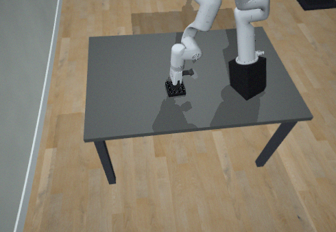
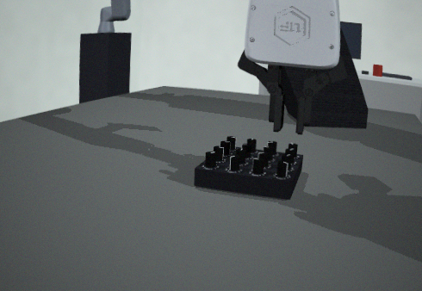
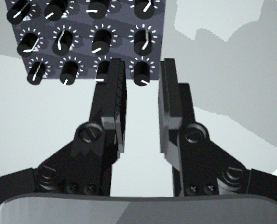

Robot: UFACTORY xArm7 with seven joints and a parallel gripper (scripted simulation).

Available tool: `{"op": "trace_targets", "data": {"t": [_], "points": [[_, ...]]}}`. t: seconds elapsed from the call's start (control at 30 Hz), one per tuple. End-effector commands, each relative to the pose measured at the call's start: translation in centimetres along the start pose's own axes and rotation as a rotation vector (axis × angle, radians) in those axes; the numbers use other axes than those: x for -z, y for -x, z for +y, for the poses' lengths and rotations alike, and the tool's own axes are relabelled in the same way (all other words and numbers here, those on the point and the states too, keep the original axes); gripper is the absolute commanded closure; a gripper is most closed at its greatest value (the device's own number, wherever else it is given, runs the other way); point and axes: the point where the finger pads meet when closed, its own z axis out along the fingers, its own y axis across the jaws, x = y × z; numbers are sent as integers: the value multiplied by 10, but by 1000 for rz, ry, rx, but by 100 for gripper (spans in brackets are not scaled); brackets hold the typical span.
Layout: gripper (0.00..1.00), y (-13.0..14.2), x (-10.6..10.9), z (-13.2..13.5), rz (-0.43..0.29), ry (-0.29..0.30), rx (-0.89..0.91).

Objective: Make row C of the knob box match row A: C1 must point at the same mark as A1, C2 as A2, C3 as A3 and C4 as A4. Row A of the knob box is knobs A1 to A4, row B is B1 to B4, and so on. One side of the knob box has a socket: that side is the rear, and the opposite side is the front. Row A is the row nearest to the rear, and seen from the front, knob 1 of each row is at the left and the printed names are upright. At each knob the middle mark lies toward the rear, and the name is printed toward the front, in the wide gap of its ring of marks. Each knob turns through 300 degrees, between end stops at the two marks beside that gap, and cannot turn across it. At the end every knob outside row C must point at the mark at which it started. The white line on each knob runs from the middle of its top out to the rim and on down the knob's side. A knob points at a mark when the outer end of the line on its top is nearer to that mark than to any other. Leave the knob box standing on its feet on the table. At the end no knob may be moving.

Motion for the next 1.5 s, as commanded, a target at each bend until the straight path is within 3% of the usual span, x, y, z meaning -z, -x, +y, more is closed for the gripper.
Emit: {"op": "trace_targets", "data": {"t": [0.0,0.57,1.47], "points": [[81,1,1,1,-3,2,-12],[81,1,4,1,-3,2,-422],[81,1,10,1,-2,3,-1251]]}}
